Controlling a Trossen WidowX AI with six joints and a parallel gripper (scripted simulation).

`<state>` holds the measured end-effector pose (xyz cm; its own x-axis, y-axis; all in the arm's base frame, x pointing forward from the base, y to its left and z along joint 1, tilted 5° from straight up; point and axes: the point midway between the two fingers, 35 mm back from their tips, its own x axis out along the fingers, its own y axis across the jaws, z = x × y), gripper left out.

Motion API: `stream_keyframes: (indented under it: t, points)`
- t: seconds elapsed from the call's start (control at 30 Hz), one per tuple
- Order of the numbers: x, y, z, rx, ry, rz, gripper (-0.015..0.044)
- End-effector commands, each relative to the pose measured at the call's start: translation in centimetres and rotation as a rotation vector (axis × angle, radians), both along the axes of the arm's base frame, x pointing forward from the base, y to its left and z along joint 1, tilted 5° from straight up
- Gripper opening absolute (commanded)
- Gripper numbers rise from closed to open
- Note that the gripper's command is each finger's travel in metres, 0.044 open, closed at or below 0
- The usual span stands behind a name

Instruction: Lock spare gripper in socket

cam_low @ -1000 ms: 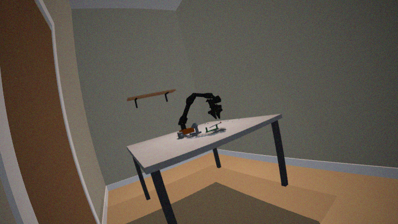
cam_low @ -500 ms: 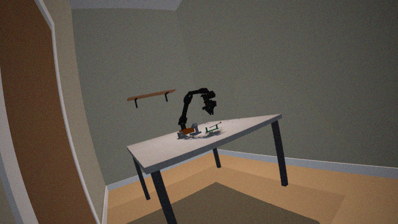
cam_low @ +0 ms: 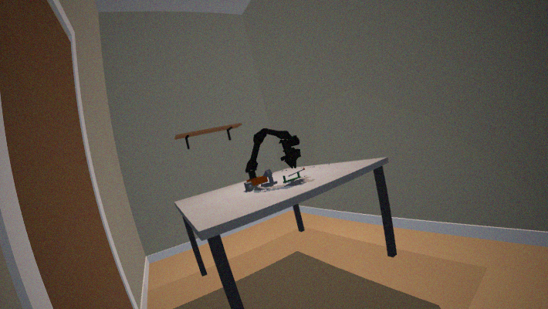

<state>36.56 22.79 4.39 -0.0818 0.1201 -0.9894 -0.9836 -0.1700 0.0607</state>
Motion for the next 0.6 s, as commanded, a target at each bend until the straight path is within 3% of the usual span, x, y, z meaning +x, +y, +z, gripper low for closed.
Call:
stream_keyframes:
  t: [0.0,0.57]
  points:
    - [0.1,0.1,-0.5,0.002,-0.008,-0.004,0.0180]
    - [0.0,0.1,-3.3,0.002,-0.008,-0.004,0.0180]
